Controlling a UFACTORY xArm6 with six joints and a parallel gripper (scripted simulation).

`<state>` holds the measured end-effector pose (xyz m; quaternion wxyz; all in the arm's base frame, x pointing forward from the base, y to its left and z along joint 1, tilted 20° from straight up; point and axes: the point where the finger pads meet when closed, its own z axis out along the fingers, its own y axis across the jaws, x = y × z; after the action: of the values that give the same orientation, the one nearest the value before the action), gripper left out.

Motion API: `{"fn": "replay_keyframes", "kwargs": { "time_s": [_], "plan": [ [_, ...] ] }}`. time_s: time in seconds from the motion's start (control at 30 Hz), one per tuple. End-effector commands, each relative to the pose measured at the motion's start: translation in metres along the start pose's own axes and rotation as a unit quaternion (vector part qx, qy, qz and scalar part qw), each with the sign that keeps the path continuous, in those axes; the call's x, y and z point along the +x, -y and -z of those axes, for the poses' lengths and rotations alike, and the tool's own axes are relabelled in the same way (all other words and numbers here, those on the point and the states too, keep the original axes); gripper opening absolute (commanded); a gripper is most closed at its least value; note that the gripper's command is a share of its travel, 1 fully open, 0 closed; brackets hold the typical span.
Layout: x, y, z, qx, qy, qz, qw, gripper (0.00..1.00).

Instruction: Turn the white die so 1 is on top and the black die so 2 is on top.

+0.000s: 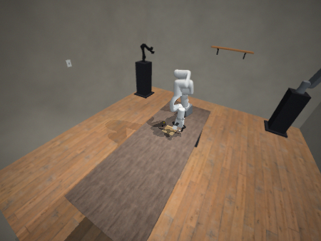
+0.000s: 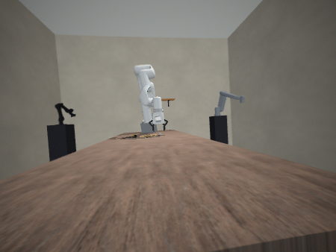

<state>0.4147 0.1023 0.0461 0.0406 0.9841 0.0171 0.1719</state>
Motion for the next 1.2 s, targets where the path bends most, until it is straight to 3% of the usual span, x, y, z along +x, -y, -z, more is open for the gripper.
{"fn": "replay_keyframes", "kwargs": {
  "time_s": [0.0, 0.37, 0.5, 0.7, 0.83, 1.17],
  "plan": [
    [0.001, 0.000, 0.001, 0.000, -0.001, 0.000, 1.000, 1.00],
    [0.001, 0.000, 0.009, 0.000, -0.001, 0.000, 1.000, 1.00],
    [0.001, 0.000, 0.029, 0.000, -0.001, 0.000, 1.000, 1.00],
    [0.001, 0.000, 0.084, 0.000, -0.001, 0.000, 1.000, 1.00],
    [0.001, 0.000, 0.105, 0.000, -0.001, 0.000, 1.000, 1.00],
    [0.001, 0.000, 0.114, 0.000, -0.001, 0.000, 1.000, 1.00]
  ]
}}
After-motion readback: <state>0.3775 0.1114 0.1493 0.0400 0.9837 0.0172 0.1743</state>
